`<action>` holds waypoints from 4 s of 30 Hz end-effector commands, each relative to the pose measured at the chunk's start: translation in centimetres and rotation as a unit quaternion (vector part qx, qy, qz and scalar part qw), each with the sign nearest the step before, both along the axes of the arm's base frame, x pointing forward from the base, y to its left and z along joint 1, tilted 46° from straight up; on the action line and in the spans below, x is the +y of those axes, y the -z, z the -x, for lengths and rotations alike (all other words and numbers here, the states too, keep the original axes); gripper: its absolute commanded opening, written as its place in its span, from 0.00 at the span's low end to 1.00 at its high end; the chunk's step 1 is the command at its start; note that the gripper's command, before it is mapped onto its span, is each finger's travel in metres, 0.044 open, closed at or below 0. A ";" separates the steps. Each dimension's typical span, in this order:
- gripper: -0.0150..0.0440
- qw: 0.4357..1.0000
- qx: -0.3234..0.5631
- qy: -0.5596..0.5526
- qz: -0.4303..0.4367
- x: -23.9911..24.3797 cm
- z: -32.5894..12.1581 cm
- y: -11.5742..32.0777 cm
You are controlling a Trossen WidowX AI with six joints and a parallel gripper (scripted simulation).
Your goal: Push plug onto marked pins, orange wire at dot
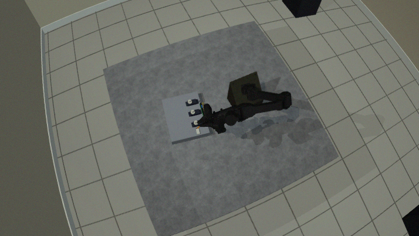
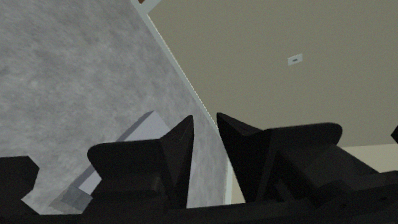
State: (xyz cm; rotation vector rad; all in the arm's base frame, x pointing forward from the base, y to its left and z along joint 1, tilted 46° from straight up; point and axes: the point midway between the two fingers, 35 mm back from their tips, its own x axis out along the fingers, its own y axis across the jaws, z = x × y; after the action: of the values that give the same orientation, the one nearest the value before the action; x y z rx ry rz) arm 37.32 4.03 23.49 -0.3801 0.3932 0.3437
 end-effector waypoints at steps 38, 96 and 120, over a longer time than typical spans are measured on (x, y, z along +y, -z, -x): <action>0.45 0.822 0.273 -0.500 0.002 8.3 0.6 18.1; 0.25 0.837 0.374 -0.393 -0.067 3.7 2.9 19.1; 0.25 0.772 0.578 -0.090 -0.248 -2.0 11.8 23.8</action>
State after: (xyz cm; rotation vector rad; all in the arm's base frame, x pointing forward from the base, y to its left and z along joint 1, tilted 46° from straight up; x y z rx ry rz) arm 26.42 2.55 -0.10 0.3354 1.4156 0.9068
